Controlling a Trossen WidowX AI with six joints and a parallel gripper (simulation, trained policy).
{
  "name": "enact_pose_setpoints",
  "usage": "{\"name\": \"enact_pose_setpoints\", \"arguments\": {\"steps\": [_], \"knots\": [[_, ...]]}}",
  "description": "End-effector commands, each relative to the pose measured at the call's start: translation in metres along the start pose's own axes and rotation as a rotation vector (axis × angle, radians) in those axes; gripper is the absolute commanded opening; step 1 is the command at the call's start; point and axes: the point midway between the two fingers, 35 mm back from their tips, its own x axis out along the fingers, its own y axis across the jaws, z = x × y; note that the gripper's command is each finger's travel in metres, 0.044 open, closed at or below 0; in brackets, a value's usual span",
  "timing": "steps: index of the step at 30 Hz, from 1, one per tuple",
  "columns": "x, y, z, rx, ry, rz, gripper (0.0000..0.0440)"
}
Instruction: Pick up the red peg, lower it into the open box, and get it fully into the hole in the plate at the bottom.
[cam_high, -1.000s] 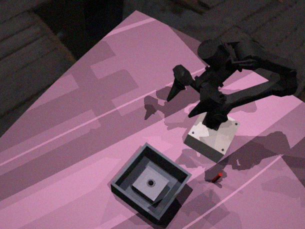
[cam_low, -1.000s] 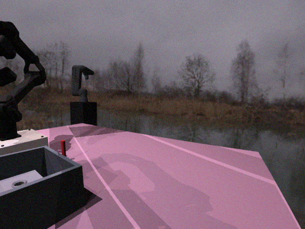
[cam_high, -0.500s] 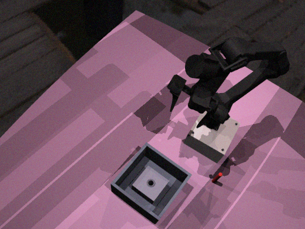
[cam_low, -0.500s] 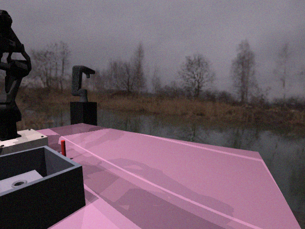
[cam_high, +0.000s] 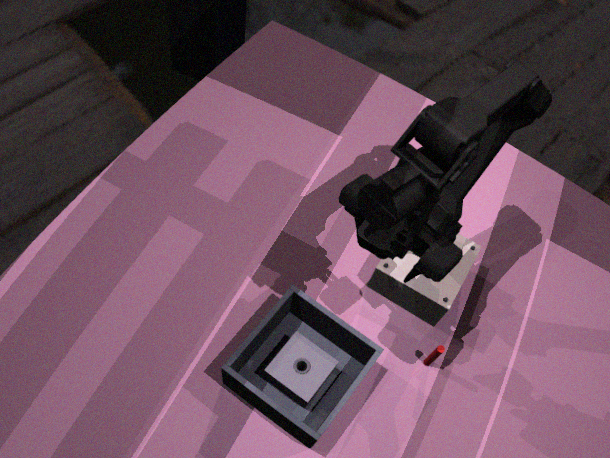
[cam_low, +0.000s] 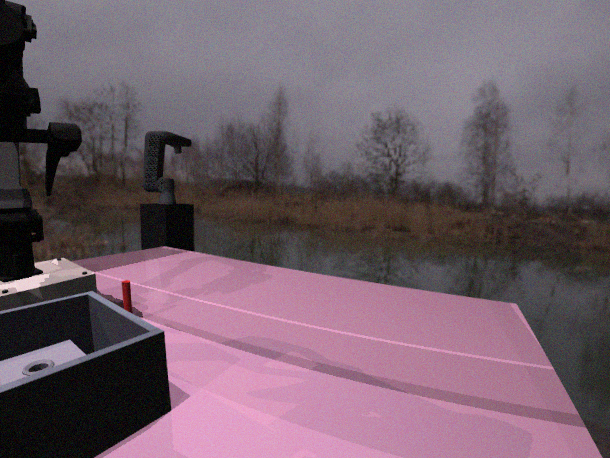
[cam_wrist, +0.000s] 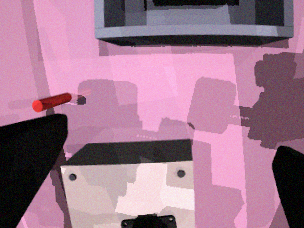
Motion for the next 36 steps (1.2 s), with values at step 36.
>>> {"name": "enact_pose_setpoints", "arguments": {"steps": [36], "knots": [[0.075, 0.120, -0.036, 0.393, 0.364, -0.398, 0.0440]]}}
